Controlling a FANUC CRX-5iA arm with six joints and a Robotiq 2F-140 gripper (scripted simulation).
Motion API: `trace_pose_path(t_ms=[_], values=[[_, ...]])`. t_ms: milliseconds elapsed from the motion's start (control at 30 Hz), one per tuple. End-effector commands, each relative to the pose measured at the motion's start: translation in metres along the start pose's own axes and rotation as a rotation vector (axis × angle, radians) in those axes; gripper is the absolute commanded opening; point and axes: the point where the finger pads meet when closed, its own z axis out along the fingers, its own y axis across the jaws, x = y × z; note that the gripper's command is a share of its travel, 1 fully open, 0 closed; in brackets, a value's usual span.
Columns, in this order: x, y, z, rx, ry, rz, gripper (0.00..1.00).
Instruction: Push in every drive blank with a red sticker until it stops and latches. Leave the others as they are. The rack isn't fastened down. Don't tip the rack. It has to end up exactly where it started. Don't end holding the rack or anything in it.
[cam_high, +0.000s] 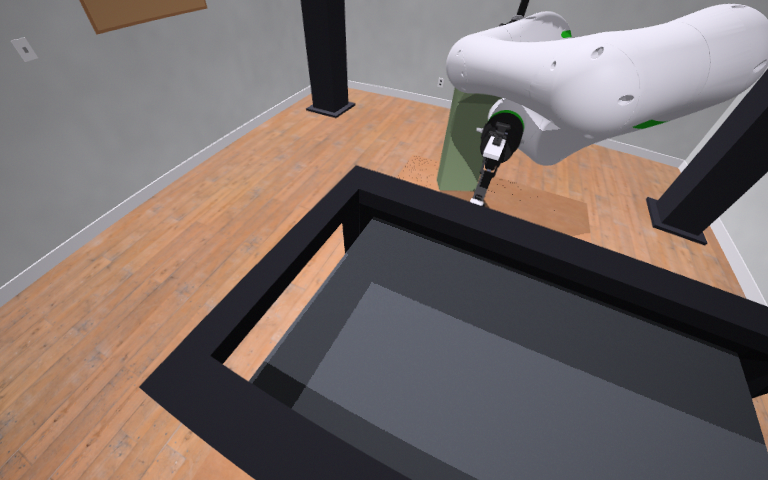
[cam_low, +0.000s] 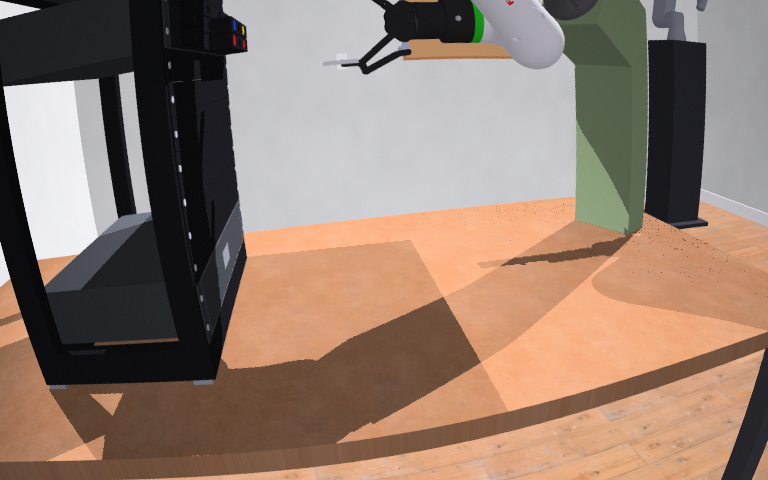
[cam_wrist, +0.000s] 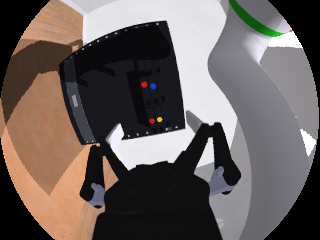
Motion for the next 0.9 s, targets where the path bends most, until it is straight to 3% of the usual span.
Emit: trace_pose_path(t_ms=[0, 467, 867], values=[[-0.003, -0.002, 0.001, 0.000, 0.000, 0.000, 1.00], [-0.051, -0.030, 0.019, 0.000, 0.000, 0.000, 1.00], [-0.054, -0.032, 0.020, 0.000, 0.000, 0.000, 1.00]])
